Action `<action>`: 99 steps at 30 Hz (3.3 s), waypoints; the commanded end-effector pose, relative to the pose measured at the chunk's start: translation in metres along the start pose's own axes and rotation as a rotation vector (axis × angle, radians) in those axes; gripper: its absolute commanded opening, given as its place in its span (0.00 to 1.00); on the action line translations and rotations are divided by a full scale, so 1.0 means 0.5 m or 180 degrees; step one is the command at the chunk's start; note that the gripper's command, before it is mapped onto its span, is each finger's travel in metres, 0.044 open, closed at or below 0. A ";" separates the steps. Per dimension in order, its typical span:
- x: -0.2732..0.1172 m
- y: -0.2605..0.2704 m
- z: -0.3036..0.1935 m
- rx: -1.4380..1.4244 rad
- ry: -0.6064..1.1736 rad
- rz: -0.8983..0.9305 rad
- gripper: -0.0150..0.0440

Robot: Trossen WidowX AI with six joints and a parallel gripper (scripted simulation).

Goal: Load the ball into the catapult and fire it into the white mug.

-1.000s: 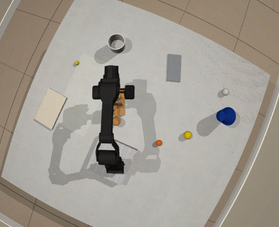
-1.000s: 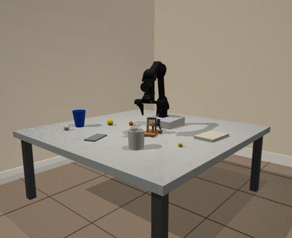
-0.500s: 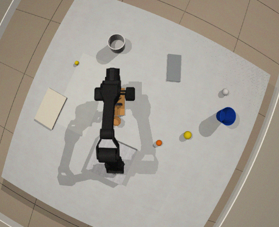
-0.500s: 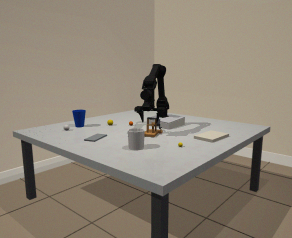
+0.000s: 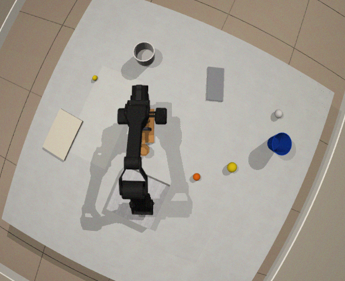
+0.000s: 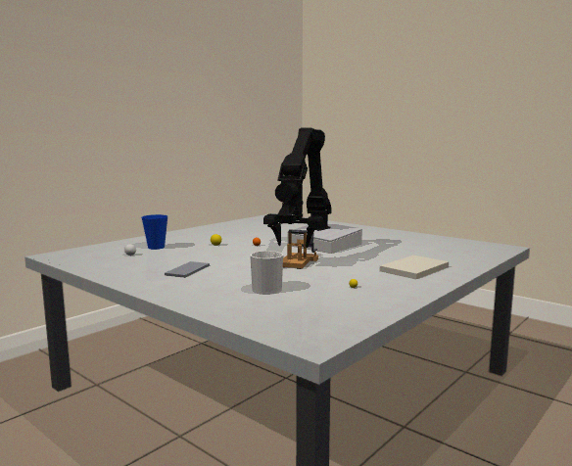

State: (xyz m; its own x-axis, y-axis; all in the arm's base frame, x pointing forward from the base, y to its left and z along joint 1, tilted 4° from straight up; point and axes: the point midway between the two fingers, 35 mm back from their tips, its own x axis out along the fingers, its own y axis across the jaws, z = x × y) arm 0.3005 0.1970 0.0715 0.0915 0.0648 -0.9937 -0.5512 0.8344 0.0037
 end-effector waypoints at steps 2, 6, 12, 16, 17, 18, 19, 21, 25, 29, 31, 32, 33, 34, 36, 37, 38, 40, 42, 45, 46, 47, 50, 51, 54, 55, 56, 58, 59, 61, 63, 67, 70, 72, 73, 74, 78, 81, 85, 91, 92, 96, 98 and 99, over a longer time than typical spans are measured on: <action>0.023 0.001 -0.005 -0.0002 0.0043 0.0000 1.00; 0.036 0.001 -0.006 -0.0002 0.0043 0.0000 1.00; 0.055 0.002 -0.007 -0.0002 0.0044 0.0000 1.00; 0.066 0.002 -0.008 -0.0002 0.0044 0.0000 1.00; 0.066 0.002 -0.008 -0.0002 0.0044 0.0000 1.00; 0.066 0.002 -0.008 -0.0002 0.0044 0.0000 1.00; 0.066 0.002 -0.008 -0.0002 0.0044 0.0000 1.00; 0.066 0.002 -0.008 -0.0002 0.0044 0.0000 1.00; 0.060 0.002 -0.005 -0.0008 0.0019 0.0001 0.82; 0.060 0.002 -0.005 -0.0008 0.0019 0.0001 0.64; 0.060 0.002 -0.005 -0.0008 0.0019 0.0001 0.56; 0.060 0.002 -0.005 -0.0008 0.0019 0.0001 0.51; 0.060 0.002 -0.005 -0.0008 0.0019 0.0001 0.50; 0.060 0.002 -0.005 -0.0008 0.0019 0.0001 0.49; 0.060 0.002 -0.005 -0.0008 0.0019 0.0001 0.47; 0.060 0.002 -0.005 -0.0008 0.0019 0.0001 0.45; 0.060 0.002 -0.005 -0.0008 0.0019 0.0001 0.44; 0.038 0.002 -0.003 -0.0008 0.0019 0.0002 0.35; -0.017 0.002 -0.003 -0.0008 0.0021 0.0003 0.26; -0.040 0.002 -0.004 -0.0008 0.0022 0.0004 0.25; -0.040 0.002 -0.004 -0.0008 0.0022 0.0004 0.25; -0.037 0.002 -0.002 -0.0006 0.0032 0.0002 0.25; -0.033 0.002 -0.002 -0.0006 0.0033 0.0002 0.25; -0.029 0.002 -0.002 -0.0005 0.0033 0.0002 0.25; -0.020 0.002 -0.001 -0.0005 0.0034 0.0002 0.25; -0.016 0.002 -0.001 -0.0005 0.0034 0.0002 0.25; -0.013 0.002 -0.001 -0.0005 0.0034 0.0001 0.25; -0.006 0.001 -0.001 -0.0005 0.0035 0.0001 0.25; -0.003 0.001 -0.001 -0.0005 0.0035 0.0001 0.25; 0.004 0.001 -0.001 -0.0005 0.0036 0.0001 0.25; 0.010 0.001 -0.001 -0.0005 0.0036 0.0001 0.25; 0.023 0.001 -0.001 -0.0004 0.0038 0.0001 0.25; 0.033 0.001 -0.002 -0.0004 0.0039 0.0001 0.25; 0.039 0.001 -0.002 -0.0004 0.0039 0.0001 0.25; 0.043 0.001 -0.002 -0.0004 0.0040 0.0001 0.25; 0.046 0.001 -0.003 -0.0004 0.0040 0.0000 0.25; 0.059 0.001 -0.004 -0.0004 0.0042 0.0000 0.25; 0.057 0.002 -0.003 -0.0007 0.0040 0.0004 0.25; 0.057 0.002 -0.003 -0.0007 0.0040 0.0004 0.25; 0.057 0.002 -0.003 -0.0007 0.0040 0.0004 0.48; 0.057 0.002 -0.003 -0.0007 0.0040 0.0004 0.52; 0.057 0.002 -0.003 -0.0007 0.0040 0.0004 0.70; 0.057 0.002 -0.003 -0.0007 0.0040 0.0004 0.79; 0.057 0.002 -0.003 -0.0007 0.0040 0.0004 0.83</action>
State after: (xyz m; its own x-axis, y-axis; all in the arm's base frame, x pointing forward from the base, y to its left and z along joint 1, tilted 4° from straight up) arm 0.3008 0.1984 0.0419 0.0787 0.0577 -0.9952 -0.5529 0.8333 0.0046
